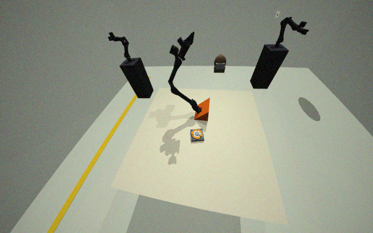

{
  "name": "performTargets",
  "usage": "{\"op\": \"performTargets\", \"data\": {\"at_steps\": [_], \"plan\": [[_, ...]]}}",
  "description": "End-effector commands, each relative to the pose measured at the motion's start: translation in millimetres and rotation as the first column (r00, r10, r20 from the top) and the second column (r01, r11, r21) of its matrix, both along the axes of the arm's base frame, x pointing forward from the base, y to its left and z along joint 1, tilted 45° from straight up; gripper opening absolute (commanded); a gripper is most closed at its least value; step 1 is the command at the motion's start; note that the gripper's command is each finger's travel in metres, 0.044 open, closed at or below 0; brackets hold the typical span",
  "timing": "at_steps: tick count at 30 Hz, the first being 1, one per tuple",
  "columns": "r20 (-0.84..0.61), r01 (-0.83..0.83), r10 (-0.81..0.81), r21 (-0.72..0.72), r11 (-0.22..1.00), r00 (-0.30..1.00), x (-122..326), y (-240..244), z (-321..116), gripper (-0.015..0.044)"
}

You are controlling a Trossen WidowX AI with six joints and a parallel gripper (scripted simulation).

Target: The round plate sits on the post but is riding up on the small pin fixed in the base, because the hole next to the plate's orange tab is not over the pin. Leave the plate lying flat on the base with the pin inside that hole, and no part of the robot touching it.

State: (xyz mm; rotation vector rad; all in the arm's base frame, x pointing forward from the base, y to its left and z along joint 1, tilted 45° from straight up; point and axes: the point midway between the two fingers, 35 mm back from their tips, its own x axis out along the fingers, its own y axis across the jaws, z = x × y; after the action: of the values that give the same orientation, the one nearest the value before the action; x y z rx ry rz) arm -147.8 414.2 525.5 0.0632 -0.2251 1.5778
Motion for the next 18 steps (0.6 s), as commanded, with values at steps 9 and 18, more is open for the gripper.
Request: {"op": "performTargets", "data": {"at_steps": [9, 18], "plan": [[0.030, 0.249, -0.250, -0.264, 0.932, 0.968, 99.6, 61.1, -93.0, 0.0164], [0.097, 0.465, -0.495, -0.533, 0.707, 0.864, 227.3, 76.3, -203.0, 0.0000]]}}
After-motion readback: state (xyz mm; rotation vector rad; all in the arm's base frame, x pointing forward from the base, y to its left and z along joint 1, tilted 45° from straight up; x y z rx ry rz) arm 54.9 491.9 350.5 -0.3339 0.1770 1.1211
